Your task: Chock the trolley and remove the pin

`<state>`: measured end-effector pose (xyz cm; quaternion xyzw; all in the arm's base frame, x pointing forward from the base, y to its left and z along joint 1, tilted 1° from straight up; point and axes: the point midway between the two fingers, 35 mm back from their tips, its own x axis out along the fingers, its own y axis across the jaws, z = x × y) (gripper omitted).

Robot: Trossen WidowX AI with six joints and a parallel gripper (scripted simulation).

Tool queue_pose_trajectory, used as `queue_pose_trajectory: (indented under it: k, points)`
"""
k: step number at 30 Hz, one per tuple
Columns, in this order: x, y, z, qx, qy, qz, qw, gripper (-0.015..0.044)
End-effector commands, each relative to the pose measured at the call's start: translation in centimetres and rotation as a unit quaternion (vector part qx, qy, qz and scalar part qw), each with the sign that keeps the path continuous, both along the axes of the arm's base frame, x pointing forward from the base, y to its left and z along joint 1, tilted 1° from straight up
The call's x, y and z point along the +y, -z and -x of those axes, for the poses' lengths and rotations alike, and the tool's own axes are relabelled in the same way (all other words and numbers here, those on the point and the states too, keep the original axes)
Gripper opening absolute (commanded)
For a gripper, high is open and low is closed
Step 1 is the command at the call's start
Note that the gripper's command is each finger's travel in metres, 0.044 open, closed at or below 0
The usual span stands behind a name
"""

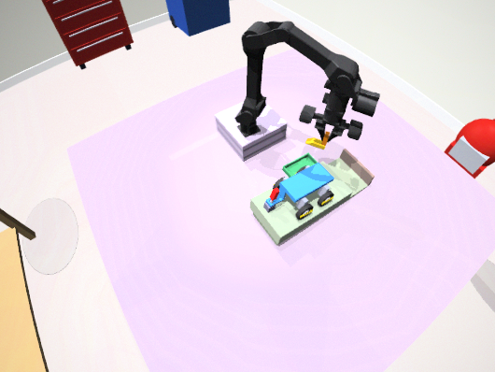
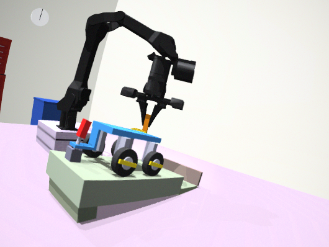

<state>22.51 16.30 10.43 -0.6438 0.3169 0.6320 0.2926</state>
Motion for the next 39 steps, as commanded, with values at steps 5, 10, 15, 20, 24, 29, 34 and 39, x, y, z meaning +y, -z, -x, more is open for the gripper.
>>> queue_pose_trajectory:
  k: [5,10,15,20,24,29,34,39]
  points:
    - [0.2,-0.1,0.0,0.005,-0.153,0.012,0.988,0.0]
    - [0.2,-0.1,0.0,0.009,-0.242,0.018,0.97,0.0]
    - [0.2,-0.1,0.0,0.014,-0.329,0.025,0.944,0.0]
    - [0.3,-0.1,0.0,0.02,-0.413,0.031,0.91,0.0]
    - [0.3,-0.1,0.0,0.025,-0.468,0.035,0.883,0.0]
    - [0.3,-0.1,0.0,0.025,-0.47,0.035,0.882,0.0]
    - [0.4,0.0,-0.6,0.025,-0.47,0.035,0.882,0.0]
    - [0.7,0.3,-1.9,0.024,-0.47,0.035,0.882,0.0]
